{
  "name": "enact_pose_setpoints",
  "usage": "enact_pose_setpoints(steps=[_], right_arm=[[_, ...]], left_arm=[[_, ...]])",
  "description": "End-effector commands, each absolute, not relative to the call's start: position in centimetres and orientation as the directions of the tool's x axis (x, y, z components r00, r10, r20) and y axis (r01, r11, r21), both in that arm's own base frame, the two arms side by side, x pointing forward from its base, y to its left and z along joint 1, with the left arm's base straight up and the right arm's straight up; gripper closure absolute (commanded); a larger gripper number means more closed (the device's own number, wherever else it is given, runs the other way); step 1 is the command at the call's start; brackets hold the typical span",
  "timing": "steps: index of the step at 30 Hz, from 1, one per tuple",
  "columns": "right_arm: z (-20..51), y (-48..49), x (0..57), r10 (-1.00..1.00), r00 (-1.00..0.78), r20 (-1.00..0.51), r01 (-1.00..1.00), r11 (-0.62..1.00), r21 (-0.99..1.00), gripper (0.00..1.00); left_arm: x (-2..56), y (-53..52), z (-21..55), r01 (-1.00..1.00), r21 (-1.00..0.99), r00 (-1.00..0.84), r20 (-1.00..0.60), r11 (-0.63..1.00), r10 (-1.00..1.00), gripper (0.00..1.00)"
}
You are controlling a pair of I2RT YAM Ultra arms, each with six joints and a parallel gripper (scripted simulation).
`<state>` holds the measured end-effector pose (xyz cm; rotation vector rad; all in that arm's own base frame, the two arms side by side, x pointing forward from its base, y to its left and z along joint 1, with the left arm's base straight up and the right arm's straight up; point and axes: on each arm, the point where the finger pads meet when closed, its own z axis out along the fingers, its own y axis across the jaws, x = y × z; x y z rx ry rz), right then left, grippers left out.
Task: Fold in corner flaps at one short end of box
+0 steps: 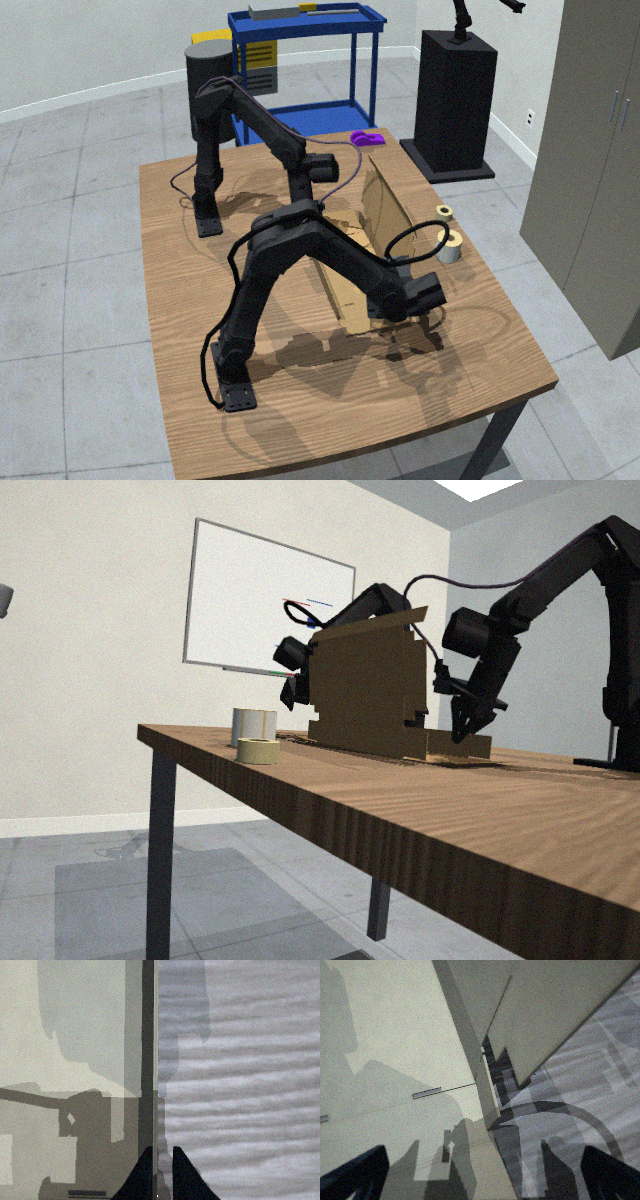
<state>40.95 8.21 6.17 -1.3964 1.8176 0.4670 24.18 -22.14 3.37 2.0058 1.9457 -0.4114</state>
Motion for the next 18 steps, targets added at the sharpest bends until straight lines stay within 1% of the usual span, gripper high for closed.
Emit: enact_pose_setpoints(steps=[1,18], right_arm=[[5.79,8.9,41.1,-0.63,-0.089,-0.771,-0.931,0.328,-0.161,0.0],[5.94,9.28,41.51,-0.632,-0.078,-0.771,-0.93,0.326,-0.173,0.0]], left_arm=[[24.24,-22.2,3.66,0.999,0.033,0.034,-0.423,-0.022,0.905,0.9],[23.87,-21.83,3.73,0.999,0.036,0.036,-0.424,-0.022,0.905,0.95]])
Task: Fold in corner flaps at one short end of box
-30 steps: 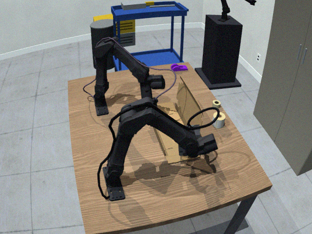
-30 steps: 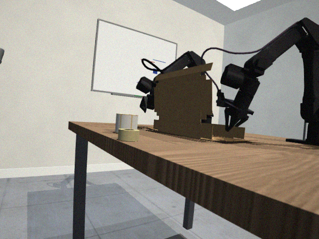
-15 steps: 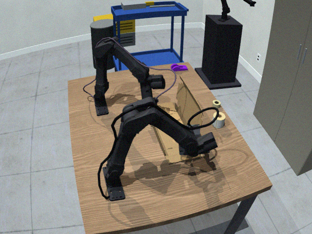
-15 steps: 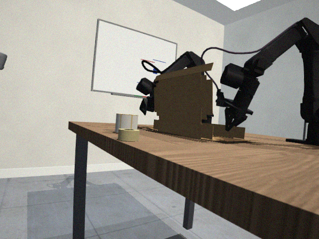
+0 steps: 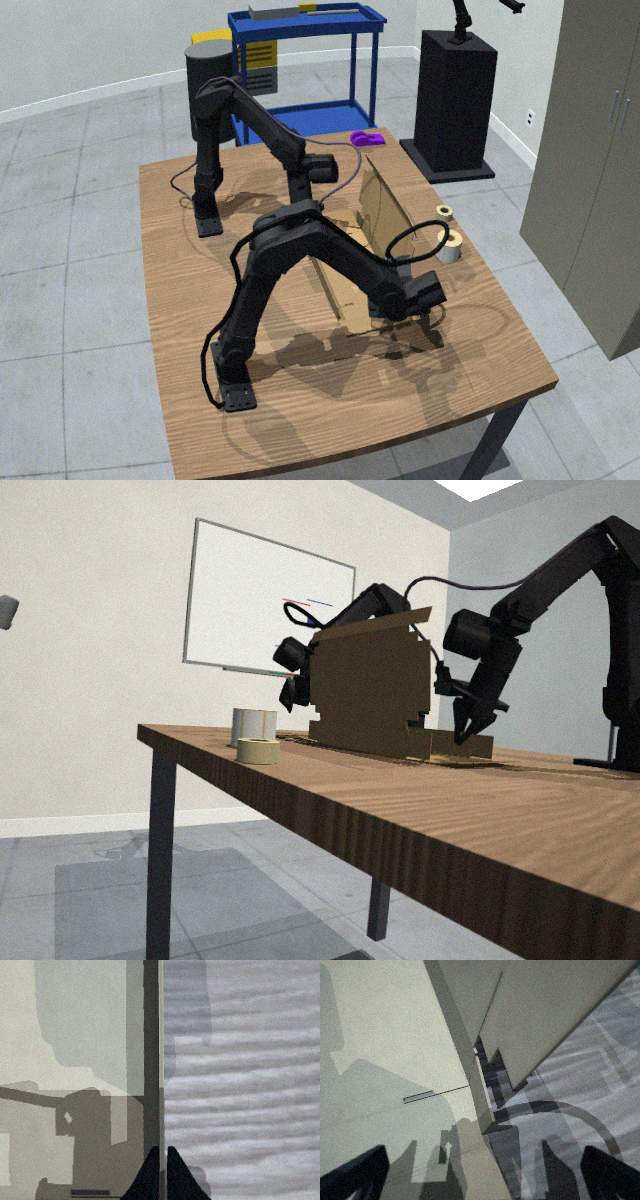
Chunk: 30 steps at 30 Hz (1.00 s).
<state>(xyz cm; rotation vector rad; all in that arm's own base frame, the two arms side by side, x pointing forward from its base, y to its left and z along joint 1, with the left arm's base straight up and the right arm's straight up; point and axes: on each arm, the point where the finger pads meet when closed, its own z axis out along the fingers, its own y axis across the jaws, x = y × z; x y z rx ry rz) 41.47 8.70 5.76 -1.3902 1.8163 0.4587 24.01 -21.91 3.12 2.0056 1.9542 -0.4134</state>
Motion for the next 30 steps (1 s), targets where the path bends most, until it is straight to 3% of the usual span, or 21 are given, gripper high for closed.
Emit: enact_pose_setpoints(steps=[1,13,16,18,21,22,30], right_arm=[[5.9,9.3,41.5,-0.632,-0.078,-0.771,-0.93,0.326,-0.173,0.0],[5.9,9.3,41.5,-0.632,-0.078,-0.771,-0.93,0.325,-0.172,0.0],[5.5,9.3,41.4,-0.63,-0.06,-0.774,-0.931,0.315,-0.185,0.34],[5.5,9.3,41.4,-0.63,-0.06,-0.774,-0.931,0.315,-0.185,0.34],[4.9,9.0,41.3,-0.631,-0.076,-0.772,-0.929,0.326,-0.175,0.68],[4.6,9.1,41.1,-0.632,-0.087,-0.77,-0.933,0.323,-0.16,0.73],[4.0,10.1,41.6,-0.631,-0.086,-0.771,-0.932,0.324,-0.161,0.73]], left_arm=[[23.9,-21.8,3.7,0.999,0.036,0.036,-0.424,-0.022,0.905,0.95],[23.9,-21.8,3.7,0.999,0.038,0.037,-0.424,-0.023,0.905,0.97],[23.9,-21.8,3.7,0.999,0.038,0.037,-0.424,-0.023,0.905,0.97],[23.9,-21.8,3.7,0.999,0.038,0.037,-0.424,-0.023,0.905,0.97],[23.9,-21.8,3.8,0.999,0.039,0.037,-0.424,-0.023,0.905,0.97],[23.9,-21.8,3.8,0.999,0.039,0.037,-0.424,-0.023,0.905,0.97],[23.9,-21.8,3.8,0.999,0.039,0.037,-0.424,-0.023,0.905,0.97]])
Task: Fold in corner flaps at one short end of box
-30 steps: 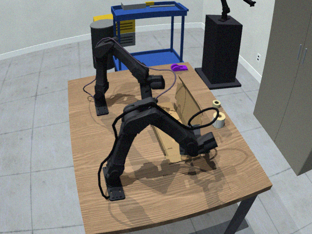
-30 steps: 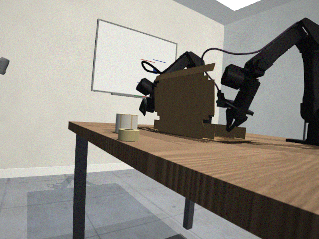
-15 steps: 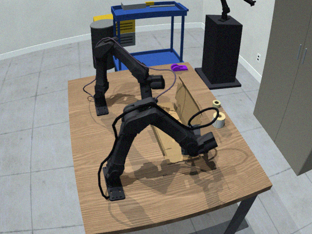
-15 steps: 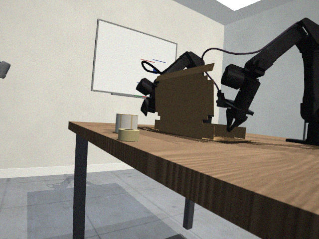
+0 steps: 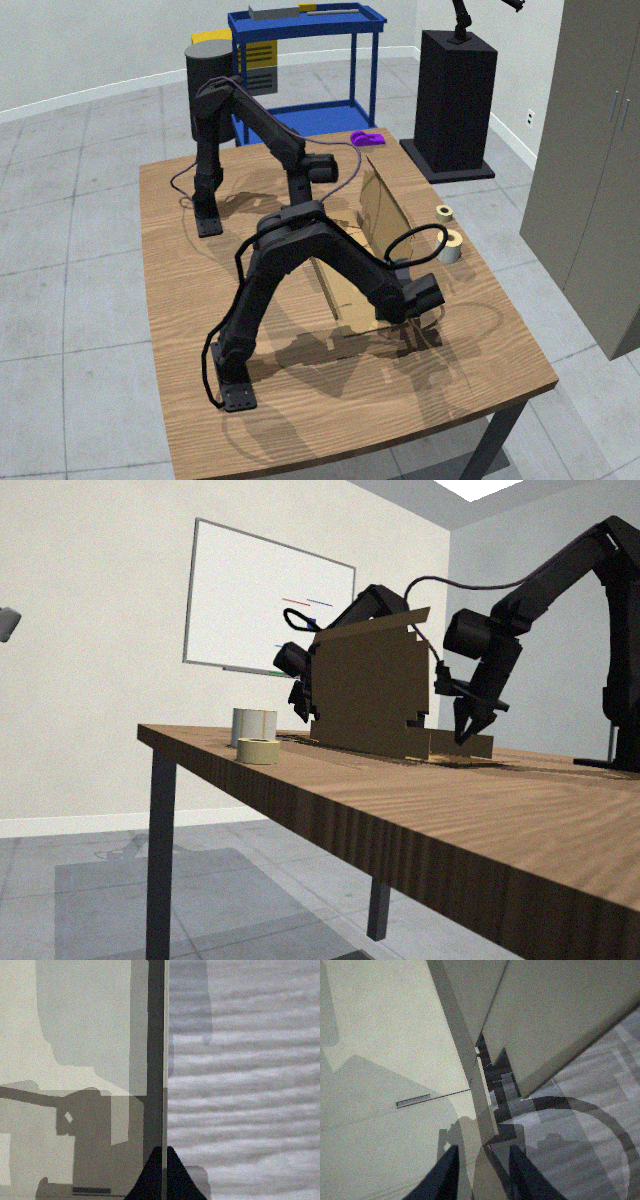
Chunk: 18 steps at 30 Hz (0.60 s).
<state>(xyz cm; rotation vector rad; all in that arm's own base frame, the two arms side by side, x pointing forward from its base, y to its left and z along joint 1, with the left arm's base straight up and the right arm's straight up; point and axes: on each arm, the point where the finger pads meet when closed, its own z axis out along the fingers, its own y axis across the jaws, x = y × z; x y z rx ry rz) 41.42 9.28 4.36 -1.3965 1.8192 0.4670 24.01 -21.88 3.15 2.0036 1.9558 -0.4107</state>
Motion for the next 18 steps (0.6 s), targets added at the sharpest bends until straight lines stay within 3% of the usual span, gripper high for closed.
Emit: enact_pose_setpoints(steps=[1,18], right_arm=[[3.9,10.2,41.6,-0.631,-0.087,-0.771,-0.933,0.324,-0.16,0.73],[3.1,12.0,42.9,-0.631,-0.075,-0.772,-0.93,0.324,-0.174,0.73]], left_arm=[[23.9,-21.8,3.8,0.999,0.039,0.037,-0.424,-0.023,0.905,0.97],[23.9,-21.8,3.8,0.999,0.039,0.037,-0.424,-0.023,0.905,0.97]])
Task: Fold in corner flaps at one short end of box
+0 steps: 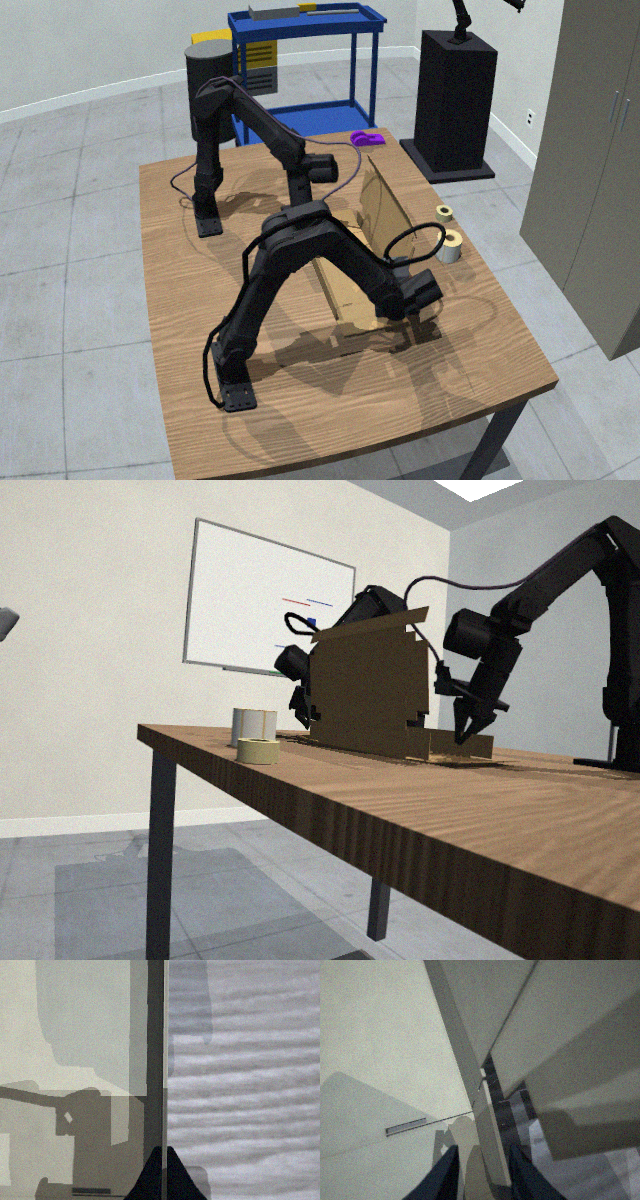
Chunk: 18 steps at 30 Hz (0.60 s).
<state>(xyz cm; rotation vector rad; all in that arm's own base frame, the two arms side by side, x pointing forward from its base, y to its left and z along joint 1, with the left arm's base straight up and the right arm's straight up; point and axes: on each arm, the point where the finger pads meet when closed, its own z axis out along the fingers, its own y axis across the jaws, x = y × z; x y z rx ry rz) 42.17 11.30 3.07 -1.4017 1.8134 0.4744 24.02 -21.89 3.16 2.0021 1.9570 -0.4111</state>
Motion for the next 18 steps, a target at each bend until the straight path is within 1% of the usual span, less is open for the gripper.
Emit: enact_pose_setpoints(steps=[1,6,7,8,18], right_arm=[[3.07,12.09,43.04,-0.631,-0.074,-0.772,-0.93,0.324,-0.176,0.73],[3.09,12.42,43.42,-0.631,-0.066,-0.773,-0.928,0.323,-0.184,0.73],[2.76,12.41,43.28,-0.631,-0.073,-0.772,-0.93,0.323,-0.176,0.85],[2.7,12.4,43.21,-0.631,-0.074,-0.772,-0.93,0.323,-0.174,0.86],[3.31,12.12,42.85,-0.633,-0.068,-0.771,-0.929,0.322,-0.182,0.89]], left_arm=[[23.87,-21.79,3.79,0.999,0.039,0.037,-0.424,-0.023,0.905,0.97],[23.88,-21.79,3.79,0.999,0.04,0.037,-0.424,-0.023,0.905,0.97],[23.88,-21.79,3.79,0.999,0.04,0.037,-0.424,-0.023,0.905,0.97],[23.88,-21.79,3.79,0.999,0.04,0.037,-0.424,-0.023,0.905,0.97],[23.88,-21.79,3.79,0.999,0.04,0.037,-0.424,-0.023,0.905,0.97]])
